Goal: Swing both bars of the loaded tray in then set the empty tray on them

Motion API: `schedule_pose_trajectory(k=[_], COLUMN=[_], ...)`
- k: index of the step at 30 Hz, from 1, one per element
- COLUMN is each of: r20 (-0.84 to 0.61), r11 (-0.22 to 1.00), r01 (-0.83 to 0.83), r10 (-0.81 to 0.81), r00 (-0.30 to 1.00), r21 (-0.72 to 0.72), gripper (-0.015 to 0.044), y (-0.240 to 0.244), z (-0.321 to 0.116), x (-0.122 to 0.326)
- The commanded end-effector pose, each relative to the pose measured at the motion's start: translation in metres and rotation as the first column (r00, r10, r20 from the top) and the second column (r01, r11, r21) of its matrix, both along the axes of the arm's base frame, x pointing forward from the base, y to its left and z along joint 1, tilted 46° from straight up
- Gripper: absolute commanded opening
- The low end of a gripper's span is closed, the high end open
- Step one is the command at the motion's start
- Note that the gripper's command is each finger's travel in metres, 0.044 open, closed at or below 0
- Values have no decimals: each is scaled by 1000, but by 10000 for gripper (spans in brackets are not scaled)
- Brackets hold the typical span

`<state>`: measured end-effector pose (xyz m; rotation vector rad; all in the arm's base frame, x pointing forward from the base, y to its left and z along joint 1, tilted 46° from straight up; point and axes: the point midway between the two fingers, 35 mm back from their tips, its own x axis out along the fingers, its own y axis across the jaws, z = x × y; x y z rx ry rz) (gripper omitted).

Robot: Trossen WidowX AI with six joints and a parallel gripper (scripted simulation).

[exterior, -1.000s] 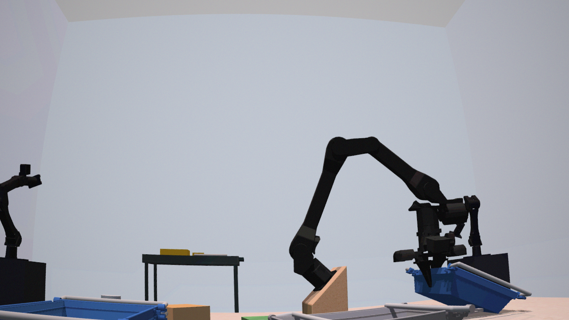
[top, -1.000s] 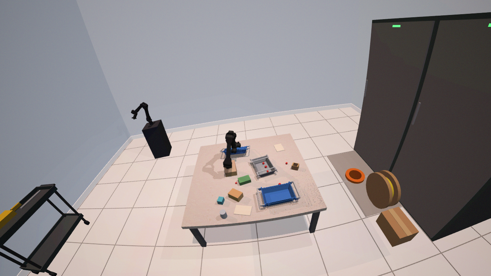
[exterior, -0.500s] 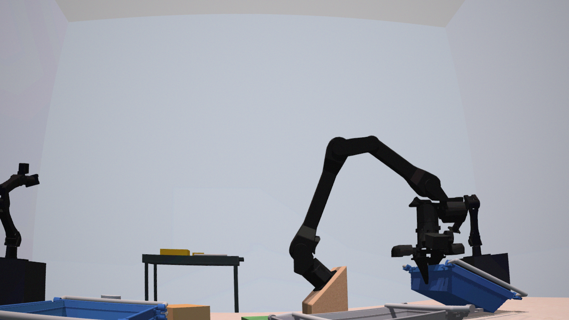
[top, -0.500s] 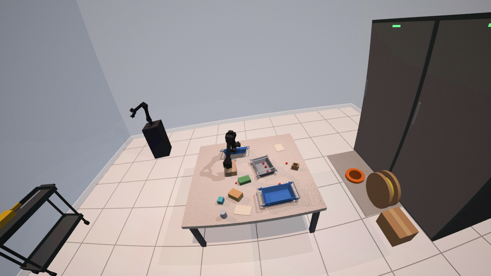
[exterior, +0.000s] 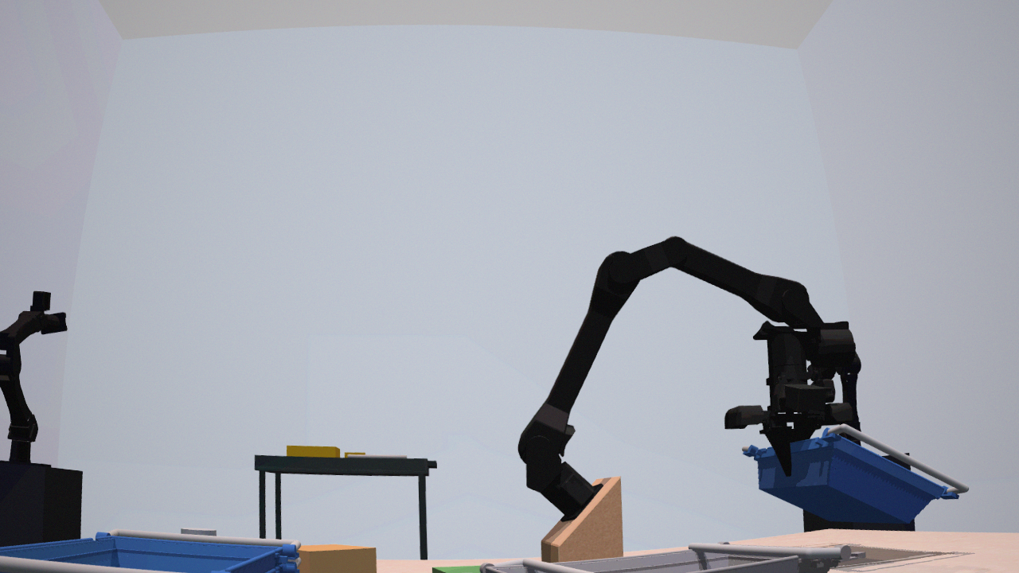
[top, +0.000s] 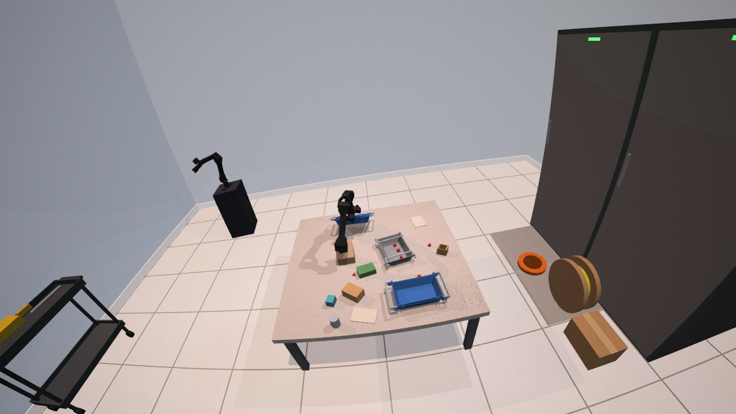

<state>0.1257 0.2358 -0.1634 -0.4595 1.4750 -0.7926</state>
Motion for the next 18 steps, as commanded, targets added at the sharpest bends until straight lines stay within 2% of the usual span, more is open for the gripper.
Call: schedule_pose_trajectory(k=[1, 10, 18], r20=[12, 12, 12], r11=[999, 999, 999], r01=[1, 1, 1], r10=[-2, -2, -2], r00=[1000, 1000, 1000], r21=[32, 33, 33], gripper=[0, 0, 0], y=[24, 50, 55], z=[7, 19, 21], x=[6, 13, 14])
